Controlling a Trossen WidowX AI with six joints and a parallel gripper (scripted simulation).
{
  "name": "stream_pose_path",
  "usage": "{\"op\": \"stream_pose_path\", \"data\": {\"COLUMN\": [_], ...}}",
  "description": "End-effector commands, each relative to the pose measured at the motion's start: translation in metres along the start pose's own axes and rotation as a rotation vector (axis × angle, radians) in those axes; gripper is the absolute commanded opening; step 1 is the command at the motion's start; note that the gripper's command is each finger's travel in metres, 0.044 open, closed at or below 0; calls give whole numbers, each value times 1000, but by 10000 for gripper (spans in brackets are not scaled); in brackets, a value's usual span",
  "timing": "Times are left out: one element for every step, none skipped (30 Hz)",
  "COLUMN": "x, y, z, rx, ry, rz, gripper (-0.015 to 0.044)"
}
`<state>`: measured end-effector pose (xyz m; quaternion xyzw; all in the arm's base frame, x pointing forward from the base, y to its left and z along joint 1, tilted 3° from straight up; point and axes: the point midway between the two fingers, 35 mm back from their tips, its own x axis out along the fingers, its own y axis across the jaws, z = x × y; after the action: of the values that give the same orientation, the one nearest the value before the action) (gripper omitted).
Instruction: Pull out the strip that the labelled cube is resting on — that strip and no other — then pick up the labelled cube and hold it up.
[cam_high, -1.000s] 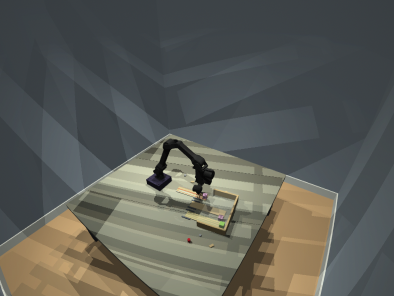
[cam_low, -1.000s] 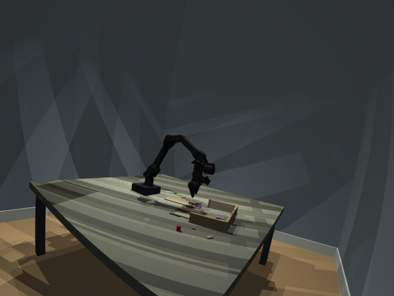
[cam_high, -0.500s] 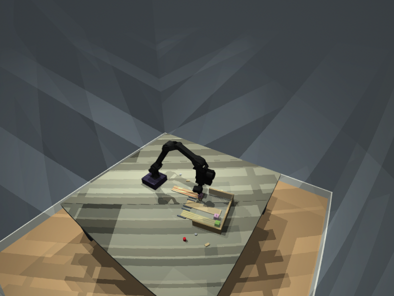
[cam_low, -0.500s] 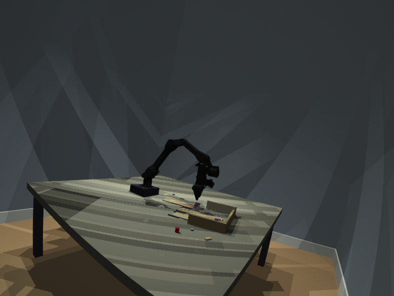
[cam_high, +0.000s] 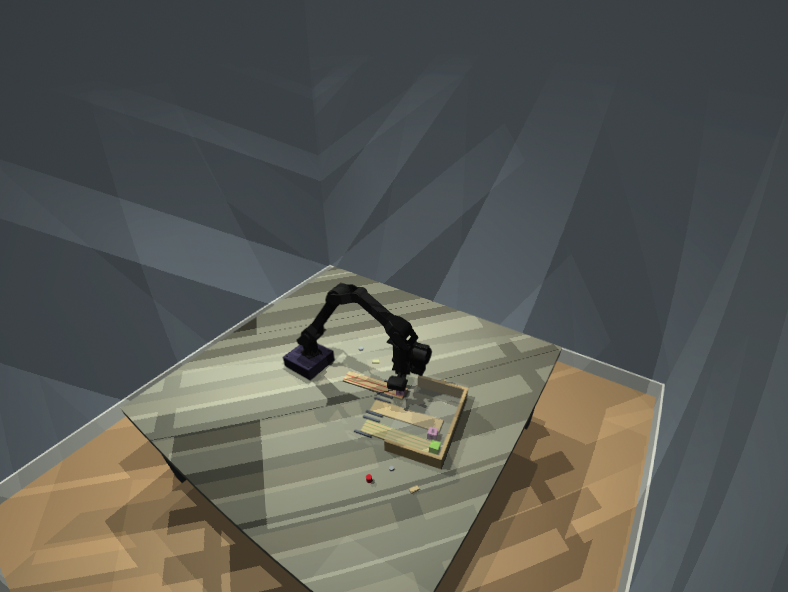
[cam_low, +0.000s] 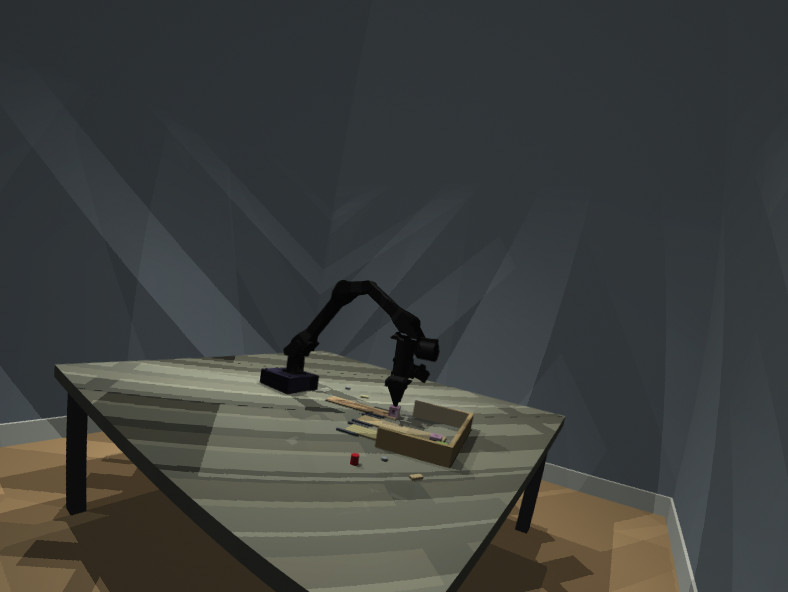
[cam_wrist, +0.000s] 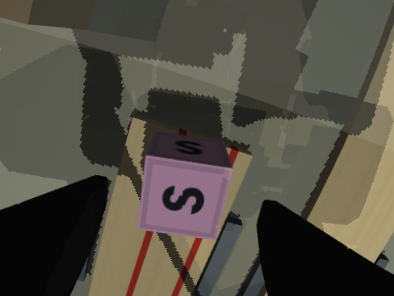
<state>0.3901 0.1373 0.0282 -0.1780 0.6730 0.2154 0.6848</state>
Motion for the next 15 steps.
{"op": "stream_pose_path", "data": {"x": [12, 14, 16, 17, 19, 20, 22, 24, 25, 27, 29, 30, 32, 33, 34], "y": [0, 0, 0, 0, 0, 0, 0, 0, 0, 0, 0, 0, 0, 0, 0], "z": [-3, -3, -3, -3, -3, -3, -4, -4, -4, -4, -4, -4, -5, -5, -5], "rx": [5, 5, 5, 5, 5, 5, 5, 5, 5, 5, 5, 5, 5, 5, 5], "ry": [16, 16, 16, 16, 16, 16, 16, 16, 16, 16, 16, 16, 16, 16, 16], "rz": [1, 1, 1, 1, 1, 1, 1, 1, 1, 1, 1, 1, 1, 1, 1], "gripper": [250, 250, 250, 250, 250, 250, 250, 250, 250, 250, 250, 250, 250, 250, 250]}}
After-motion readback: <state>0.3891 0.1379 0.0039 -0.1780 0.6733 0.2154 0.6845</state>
